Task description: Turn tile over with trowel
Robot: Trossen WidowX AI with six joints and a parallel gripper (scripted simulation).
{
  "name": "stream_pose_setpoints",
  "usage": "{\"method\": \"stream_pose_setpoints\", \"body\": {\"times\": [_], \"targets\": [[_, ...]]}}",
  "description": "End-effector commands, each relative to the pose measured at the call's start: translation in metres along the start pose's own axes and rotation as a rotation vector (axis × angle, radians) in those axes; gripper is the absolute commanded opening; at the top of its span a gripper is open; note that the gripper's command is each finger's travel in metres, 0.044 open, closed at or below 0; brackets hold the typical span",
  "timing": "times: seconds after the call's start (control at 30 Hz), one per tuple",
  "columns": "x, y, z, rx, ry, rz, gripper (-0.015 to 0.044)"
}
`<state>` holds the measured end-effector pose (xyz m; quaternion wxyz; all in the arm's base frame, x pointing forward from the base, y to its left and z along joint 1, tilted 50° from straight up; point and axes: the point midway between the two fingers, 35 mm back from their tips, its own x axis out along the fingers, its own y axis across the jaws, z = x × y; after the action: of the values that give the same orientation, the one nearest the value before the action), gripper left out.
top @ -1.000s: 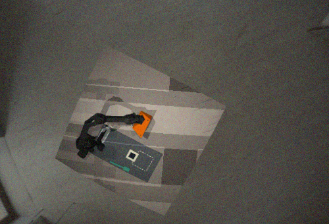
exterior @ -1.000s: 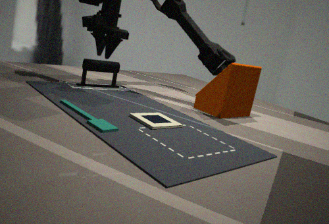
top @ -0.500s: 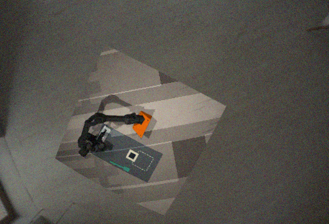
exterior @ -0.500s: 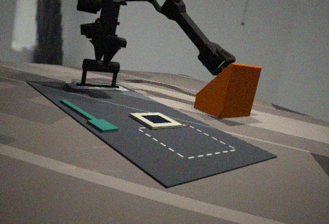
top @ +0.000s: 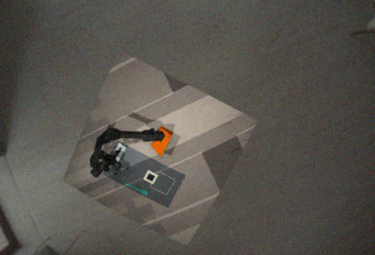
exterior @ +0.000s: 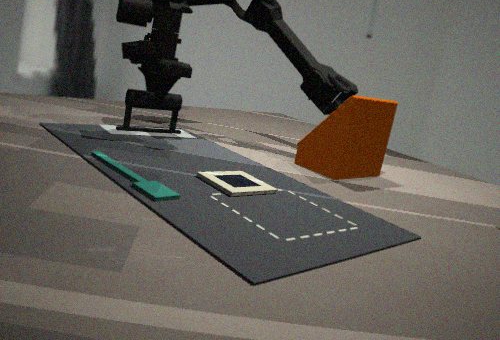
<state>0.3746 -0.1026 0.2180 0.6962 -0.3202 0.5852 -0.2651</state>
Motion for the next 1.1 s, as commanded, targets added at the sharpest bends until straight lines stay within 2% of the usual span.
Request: {"method": "stream_pose_setpoints", "body": {"times": [0.0,0.6,1.07], "targets": [[0.0007,0.0003,-0.0007,-0.006,0.002,-0.001,0.0130],[0.0007,0.0003,-0.0007,-0.001,0.002,-0.001,0.0130],[0.0008,0.0003,-0.0007,0.390,0.002,-0.001,0.0130]]}}
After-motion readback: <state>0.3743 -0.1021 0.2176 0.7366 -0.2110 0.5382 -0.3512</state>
